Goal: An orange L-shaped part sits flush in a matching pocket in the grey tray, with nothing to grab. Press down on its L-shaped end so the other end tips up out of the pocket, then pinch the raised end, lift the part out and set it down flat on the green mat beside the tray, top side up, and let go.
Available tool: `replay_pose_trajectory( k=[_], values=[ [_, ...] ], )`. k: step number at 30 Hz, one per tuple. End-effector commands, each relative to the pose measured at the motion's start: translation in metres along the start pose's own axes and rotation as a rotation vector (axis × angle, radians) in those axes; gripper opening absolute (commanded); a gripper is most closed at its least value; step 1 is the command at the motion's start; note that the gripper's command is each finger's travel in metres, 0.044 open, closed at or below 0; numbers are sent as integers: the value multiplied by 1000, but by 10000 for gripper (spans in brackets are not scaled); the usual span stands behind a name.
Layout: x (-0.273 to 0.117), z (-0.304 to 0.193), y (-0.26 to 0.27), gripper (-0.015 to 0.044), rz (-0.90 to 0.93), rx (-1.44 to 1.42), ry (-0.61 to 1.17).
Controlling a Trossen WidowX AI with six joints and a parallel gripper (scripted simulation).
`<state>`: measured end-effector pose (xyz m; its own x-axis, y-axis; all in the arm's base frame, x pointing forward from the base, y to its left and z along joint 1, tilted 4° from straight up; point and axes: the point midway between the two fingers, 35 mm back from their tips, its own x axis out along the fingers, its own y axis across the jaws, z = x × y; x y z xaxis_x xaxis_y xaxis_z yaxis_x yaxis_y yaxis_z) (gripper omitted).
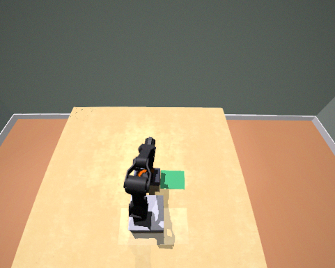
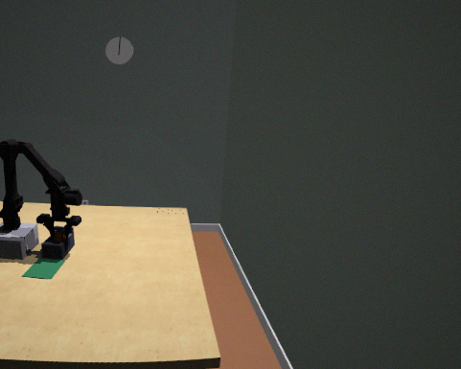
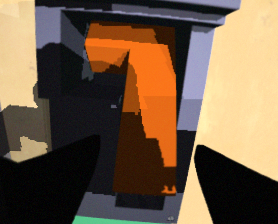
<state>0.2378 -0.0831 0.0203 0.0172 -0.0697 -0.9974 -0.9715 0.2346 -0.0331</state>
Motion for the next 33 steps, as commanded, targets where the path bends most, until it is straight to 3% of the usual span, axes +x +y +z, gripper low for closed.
replay_pose_trajectory(
  k=[1, 5, 15, 18, 33],
  values=[
    [0, 0, 0, 254, 0, 0, 0],
    [0, 0, 0, 149, 0, 0, 0],
    [0, 0, 0, 82, 0, 0, 0],
    [0, 0, 0, 3, 0, 0, 0],
    [-13, 0, 0, 0, 1, -2, 3]
  ],
)
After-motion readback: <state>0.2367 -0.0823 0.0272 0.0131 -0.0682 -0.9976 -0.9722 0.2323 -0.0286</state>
